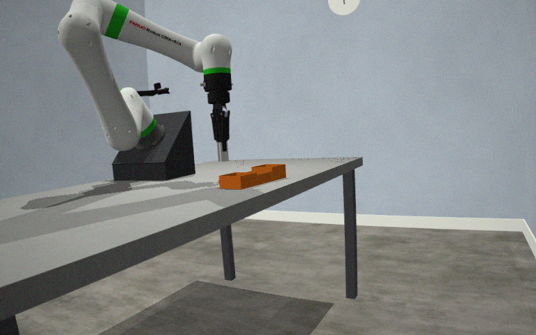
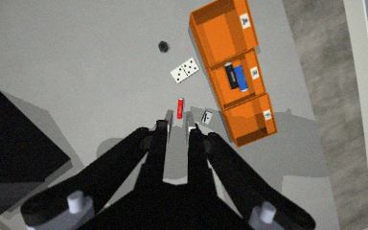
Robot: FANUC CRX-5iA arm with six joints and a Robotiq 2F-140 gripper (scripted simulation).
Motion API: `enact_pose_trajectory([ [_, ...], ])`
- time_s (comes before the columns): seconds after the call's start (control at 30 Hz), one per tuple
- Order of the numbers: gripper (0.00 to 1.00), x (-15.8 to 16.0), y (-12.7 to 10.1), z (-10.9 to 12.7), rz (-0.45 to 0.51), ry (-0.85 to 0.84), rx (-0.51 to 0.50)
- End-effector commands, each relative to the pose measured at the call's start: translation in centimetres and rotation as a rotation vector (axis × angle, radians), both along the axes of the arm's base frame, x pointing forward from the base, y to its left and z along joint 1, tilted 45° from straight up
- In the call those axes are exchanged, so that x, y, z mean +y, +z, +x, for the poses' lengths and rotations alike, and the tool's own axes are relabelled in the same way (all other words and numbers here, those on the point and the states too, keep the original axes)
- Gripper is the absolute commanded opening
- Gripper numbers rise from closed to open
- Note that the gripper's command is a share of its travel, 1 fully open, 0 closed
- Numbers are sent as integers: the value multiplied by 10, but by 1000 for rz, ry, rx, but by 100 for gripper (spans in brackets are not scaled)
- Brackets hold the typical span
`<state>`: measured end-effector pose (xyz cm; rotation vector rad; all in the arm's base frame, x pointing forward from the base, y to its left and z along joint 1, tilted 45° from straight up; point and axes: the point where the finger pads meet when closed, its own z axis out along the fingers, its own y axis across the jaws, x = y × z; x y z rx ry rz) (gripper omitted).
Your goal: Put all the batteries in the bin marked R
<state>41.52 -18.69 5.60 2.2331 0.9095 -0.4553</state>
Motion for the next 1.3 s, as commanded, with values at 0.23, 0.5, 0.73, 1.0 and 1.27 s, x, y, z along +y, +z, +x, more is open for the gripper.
enact_pose_trajectory([
  [0.23,15,0,0,1,0,0,0],
  [0.5,15,0,0,1,0,0,0],
  [0.73,15,-6,-6,0,0,0,0],
  [1.0,15,-22,-23,-1,0,0,0],
  [1.27,15,-41,-41,-2,0,0,0],
])
